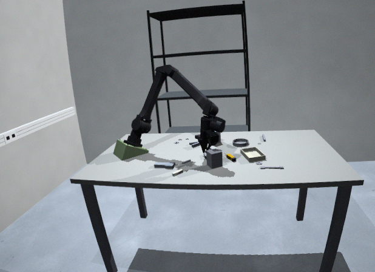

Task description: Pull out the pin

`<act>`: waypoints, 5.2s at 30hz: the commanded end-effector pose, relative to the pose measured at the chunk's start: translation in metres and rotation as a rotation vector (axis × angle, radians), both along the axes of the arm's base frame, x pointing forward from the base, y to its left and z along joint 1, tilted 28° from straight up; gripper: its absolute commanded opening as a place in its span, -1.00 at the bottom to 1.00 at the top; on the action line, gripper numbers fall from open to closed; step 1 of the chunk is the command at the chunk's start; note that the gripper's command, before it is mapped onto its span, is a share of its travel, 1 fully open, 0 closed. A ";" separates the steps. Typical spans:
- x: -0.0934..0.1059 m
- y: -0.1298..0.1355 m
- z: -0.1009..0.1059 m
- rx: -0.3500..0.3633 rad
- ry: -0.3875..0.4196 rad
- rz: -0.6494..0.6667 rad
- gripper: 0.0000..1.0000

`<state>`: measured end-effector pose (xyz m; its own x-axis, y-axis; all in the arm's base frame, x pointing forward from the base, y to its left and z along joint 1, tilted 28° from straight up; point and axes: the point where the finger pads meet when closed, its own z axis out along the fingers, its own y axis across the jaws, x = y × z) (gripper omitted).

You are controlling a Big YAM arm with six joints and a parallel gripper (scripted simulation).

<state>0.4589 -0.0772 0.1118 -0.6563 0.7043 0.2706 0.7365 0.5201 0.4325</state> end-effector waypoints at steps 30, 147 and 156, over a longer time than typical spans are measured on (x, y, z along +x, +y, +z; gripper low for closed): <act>-0.002 0.011 0.004 -0.009 -0.018 0.004 -1.00; -0.117 0.044 -0.021 -0.013 -0.021 0.005 -1.00; -0.123 0.044 -0.022 -0.014 -0.022 0.005 -1.00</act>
<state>0.3386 -0.0300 0.0896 -0.6584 0.7029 0.2693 0.7354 0.5243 0.4294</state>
